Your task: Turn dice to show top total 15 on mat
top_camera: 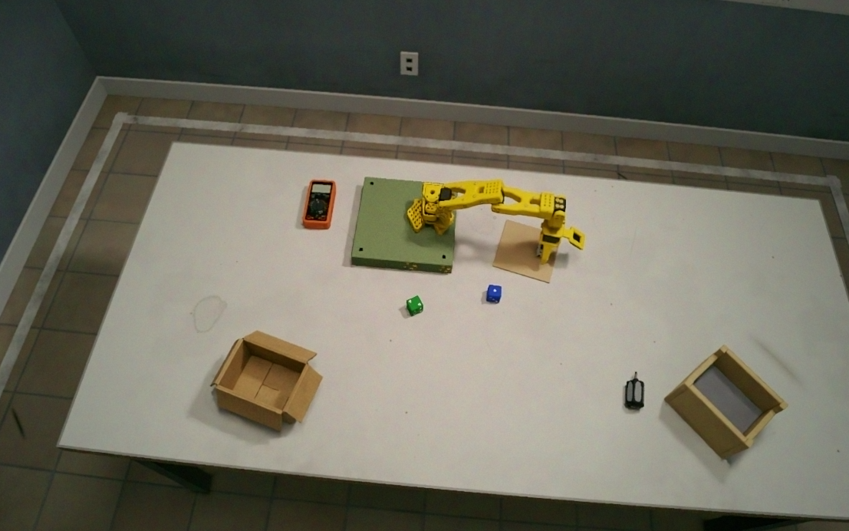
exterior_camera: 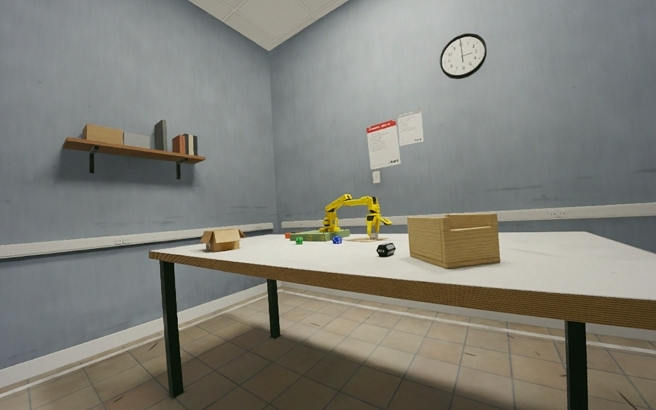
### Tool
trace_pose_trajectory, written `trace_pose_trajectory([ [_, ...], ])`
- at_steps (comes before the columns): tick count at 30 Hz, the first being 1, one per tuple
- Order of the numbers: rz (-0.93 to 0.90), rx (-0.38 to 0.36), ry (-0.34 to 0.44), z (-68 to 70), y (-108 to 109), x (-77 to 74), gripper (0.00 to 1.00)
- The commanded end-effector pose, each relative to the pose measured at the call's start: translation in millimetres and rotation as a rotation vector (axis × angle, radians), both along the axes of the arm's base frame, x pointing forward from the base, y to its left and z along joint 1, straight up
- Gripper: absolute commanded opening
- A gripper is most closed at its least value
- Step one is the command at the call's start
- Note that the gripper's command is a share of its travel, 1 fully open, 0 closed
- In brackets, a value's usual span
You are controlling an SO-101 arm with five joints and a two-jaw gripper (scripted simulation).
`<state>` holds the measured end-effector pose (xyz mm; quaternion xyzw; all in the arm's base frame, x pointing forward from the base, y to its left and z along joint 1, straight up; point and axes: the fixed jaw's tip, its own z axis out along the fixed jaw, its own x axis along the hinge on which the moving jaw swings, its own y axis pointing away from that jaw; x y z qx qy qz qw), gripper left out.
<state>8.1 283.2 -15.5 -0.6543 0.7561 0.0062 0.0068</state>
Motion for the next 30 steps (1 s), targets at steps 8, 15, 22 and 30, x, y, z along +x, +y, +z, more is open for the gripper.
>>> trace_pose_trajectory([
  [8,0.014,0.069,-0.003,32.5,5.8,-3.1,0.36],
  [15,0.012,0.11,-0.005,51.8,6.5,-3.0,0.36],
  [22,0.012,0.118,-0.005,55.3,6.5,-3.0,0.36],
  [30,0.012,0.118,-0.005,55.3,6.5,-3.0,0.36],
])
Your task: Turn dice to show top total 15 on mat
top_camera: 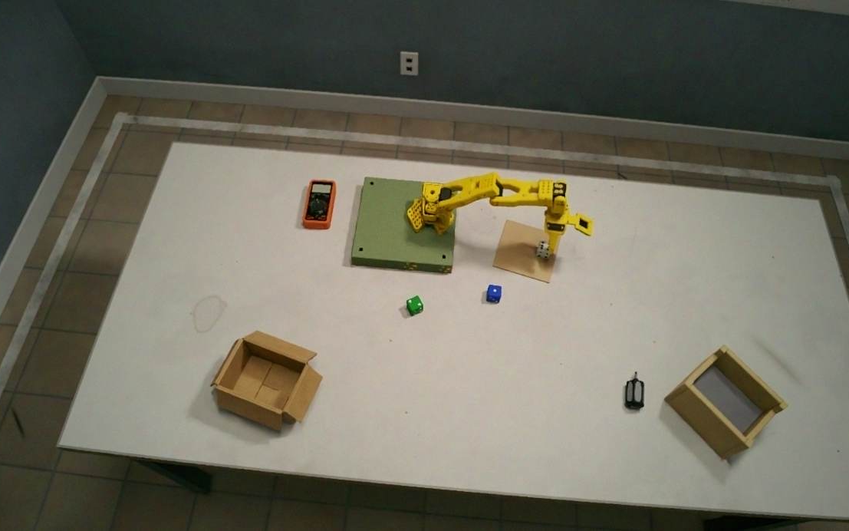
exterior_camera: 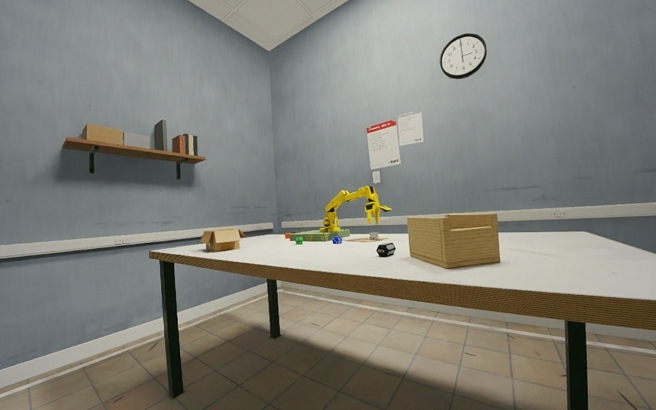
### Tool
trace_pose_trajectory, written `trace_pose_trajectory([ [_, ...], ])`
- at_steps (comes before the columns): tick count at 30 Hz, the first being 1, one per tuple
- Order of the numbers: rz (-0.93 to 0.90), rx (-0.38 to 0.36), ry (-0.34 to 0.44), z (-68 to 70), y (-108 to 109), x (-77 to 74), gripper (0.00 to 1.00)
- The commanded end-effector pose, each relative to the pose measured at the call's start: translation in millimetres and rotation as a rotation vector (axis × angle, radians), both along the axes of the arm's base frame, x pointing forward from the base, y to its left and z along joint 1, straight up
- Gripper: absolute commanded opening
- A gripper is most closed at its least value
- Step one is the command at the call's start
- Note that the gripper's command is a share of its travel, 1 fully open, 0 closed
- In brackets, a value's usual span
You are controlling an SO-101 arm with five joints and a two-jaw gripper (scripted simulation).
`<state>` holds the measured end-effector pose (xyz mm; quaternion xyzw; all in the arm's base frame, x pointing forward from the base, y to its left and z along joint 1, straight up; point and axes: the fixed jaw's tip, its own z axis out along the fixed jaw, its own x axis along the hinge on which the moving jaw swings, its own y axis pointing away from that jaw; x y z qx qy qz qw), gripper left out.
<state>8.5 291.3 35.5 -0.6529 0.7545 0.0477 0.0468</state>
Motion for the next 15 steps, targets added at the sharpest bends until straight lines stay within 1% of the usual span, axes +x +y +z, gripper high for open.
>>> trace_pose_trajectory([
  [1,0.012,0.003,0.001,4.3,-1.6,-3.5,0.36],
  [12,0.012,0.004,0.001,4.7,-1.5,-3.5,0.36],
  [15,0.012,0.02,0.0,8.9,-0.3,-3.4,0.36],
])
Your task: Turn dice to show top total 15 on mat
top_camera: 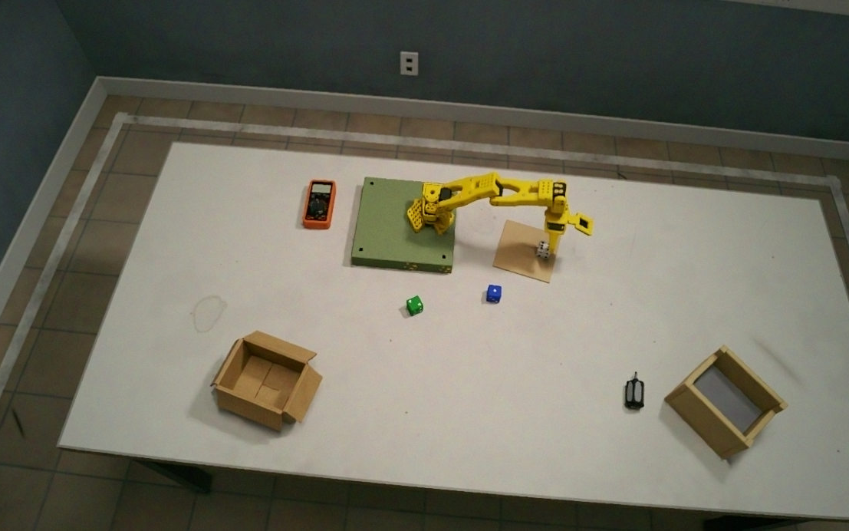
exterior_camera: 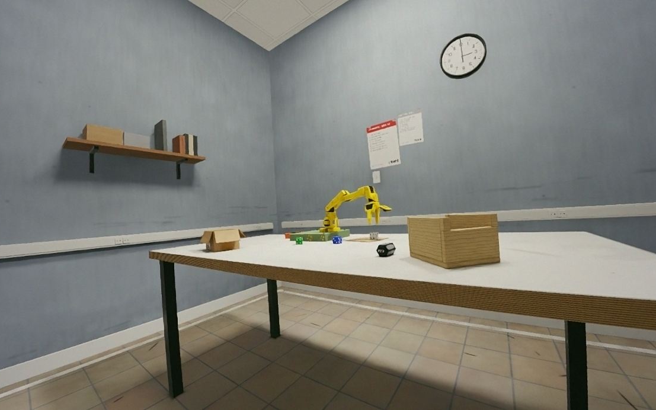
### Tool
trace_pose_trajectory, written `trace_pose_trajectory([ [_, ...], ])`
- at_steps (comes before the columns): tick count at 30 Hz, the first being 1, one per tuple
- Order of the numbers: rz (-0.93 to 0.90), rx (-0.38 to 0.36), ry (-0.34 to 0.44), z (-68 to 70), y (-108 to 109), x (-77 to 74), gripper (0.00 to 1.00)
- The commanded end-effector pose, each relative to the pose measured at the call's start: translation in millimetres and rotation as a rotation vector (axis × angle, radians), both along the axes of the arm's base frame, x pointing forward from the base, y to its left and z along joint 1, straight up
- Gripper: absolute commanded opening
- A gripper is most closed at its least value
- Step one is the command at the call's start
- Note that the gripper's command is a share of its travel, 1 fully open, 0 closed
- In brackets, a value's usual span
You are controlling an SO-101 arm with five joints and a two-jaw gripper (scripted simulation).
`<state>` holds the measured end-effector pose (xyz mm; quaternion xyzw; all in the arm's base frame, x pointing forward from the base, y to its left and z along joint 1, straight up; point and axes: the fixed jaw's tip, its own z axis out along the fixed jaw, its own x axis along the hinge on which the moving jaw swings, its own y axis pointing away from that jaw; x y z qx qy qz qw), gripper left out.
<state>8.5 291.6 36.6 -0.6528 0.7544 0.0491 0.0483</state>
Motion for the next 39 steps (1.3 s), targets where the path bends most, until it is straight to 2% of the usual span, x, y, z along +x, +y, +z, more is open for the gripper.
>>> trace_pose_trajectory([
  [1,0.012,0.027,0.0,10.7,0.2,-3.4,0.36],
  [5,0.012,0.103,-0.004,30.8,4.9,-3.2,0.36],
  [10,0.012,0.248,-0.011,69.8,9.6,-3.0,0.35],
  [12,0.012,0.248,-0.011,69.8,9.6,-3.0,0.35],
  [17,0.012,0.393,-0.019,109.0,8.6,-3.0,0.35],
  [21,0.012,0.469,-0.022,129.4,5.8,-3.1,0.35],
  [25,0.012,0.496,-0.024,136.8,4.4,-3.2,0.35],
  [39,0.016,0.493,-0.033,136.6,3.4,0.3,0.35],
])
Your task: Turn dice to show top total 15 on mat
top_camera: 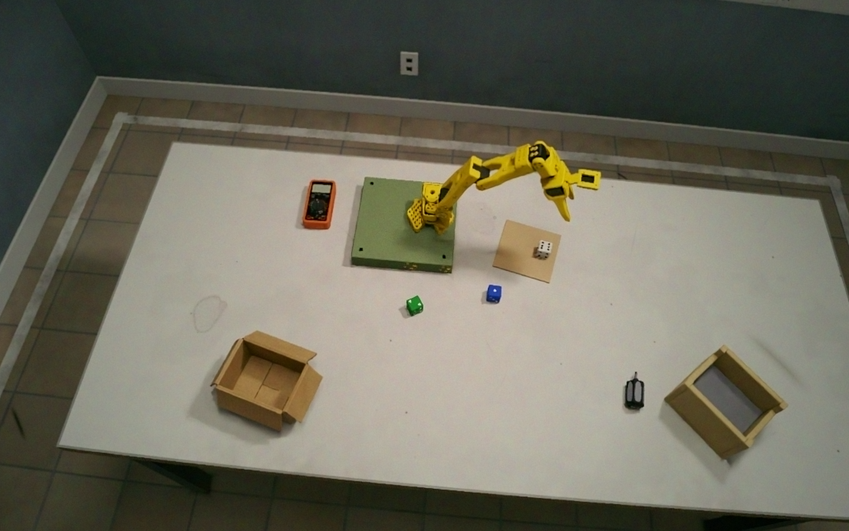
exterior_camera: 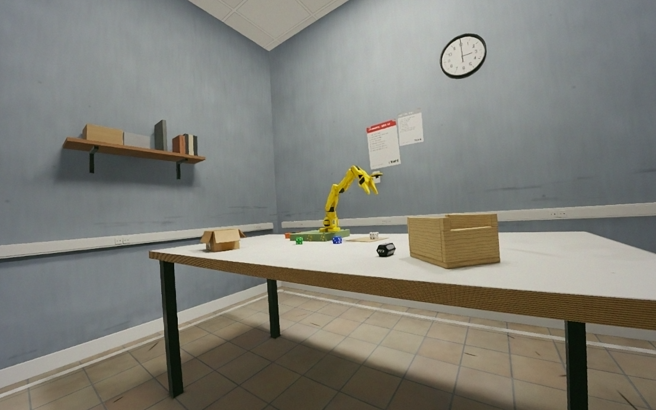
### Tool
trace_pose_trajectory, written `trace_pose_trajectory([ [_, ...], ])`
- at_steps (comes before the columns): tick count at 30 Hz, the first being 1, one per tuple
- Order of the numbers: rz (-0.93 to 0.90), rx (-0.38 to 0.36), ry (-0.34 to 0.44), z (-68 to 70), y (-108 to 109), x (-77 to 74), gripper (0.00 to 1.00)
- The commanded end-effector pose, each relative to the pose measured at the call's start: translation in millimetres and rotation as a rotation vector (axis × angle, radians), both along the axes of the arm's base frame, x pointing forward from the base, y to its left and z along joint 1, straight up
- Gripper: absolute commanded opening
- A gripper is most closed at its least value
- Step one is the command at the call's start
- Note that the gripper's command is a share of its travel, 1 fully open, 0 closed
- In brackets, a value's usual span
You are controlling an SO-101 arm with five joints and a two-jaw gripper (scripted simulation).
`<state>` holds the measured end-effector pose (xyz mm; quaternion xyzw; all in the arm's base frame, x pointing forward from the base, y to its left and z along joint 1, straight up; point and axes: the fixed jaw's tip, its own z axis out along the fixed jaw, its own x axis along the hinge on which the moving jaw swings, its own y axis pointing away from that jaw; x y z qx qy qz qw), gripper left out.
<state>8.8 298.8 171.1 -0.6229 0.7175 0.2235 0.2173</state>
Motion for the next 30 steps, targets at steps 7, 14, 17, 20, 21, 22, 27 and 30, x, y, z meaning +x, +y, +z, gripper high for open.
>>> trace_pose_trajectory([
  [7,0.015,-0.013,-0.029,1.1,-5.9,7.5,0.35],
  [14,0.027,-0.045,-0.082,-1.9,-12.6,26.8,0.35],
  [17,0.036,-0.065,-0.112,-3.8,-17.4,38.3,0.35],
  [20,0.045,-0.081,-0.148,-5.1,-22.4,51.7,0.35],
  [21,0.049,-0.086,-0.162,-5.5,-24.2,56.6,0.35],
  [22,0.053,-0.092,-0.176,-5.9,-26.2,61.6,0.35],
  [27,0.065,-0.111,-0.22,-7.3,-33.4,77.6,0.35],
  [30,0.08,-0.134,-0.266,-8.9,-42.6,94.5,0.35],
])
